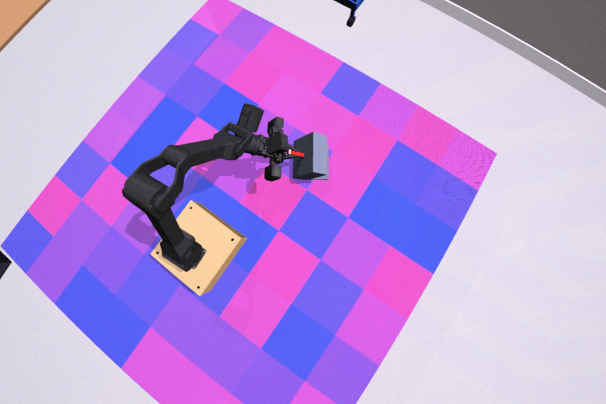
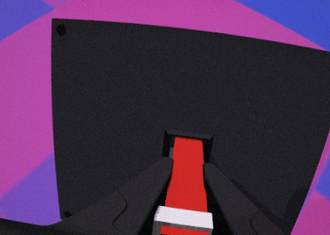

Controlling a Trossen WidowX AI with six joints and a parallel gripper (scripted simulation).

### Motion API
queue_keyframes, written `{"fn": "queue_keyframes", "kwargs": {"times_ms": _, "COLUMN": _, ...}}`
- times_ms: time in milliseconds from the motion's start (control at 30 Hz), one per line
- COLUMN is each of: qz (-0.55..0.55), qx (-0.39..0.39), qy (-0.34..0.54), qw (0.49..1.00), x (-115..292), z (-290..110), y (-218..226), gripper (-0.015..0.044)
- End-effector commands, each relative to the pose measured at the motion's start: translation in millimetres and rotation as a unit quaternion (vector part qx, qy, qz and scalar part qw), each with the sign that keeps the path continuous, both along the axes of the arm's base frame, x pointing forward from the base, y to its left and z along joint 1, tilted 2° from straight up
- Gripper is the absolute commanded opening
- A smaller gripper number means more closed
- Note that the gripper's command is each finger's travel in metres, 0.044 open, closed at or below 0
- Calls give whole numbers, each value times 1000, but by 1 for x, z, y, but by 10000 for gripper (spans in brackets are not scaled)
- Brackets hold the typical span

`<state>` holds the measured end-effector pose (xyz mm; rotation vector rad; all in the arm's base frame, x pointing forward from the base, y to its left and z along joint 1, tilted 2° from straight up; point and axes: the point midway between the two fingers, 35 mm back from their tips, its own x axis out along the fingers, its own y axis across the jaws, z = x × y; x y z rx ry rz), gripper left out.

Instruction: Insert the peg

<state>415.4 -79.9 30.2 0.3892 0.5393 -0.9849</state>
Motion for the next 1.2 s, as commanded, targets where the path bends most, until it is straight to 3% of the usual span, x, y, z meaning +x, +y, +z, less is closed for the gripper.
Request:
{"fn": "queue_keyframes", "kwargs": {"times_ms": 0, "qz": 2, "qx": 0, "qy": 2, "qw": 1000, "x": 2, "z": -2, "y": -1, "gripper": 0}}
{"fn": "queue_keyframes", "kwargs": {"times_ms": 633, "qz": -1, "qx": 0, "qy": 0, "qw": 1000, "x": 2, "z": -3, "y": -2, "gripper": 0}}
{"fn": "queue_keyframes", "kwargs": {"times_ms": 1167, "qz": 0, "qx": 0, "qy": 0, "qw": 1000, "x": 1, "z": -2, "y": 0, "gripper": 420}}
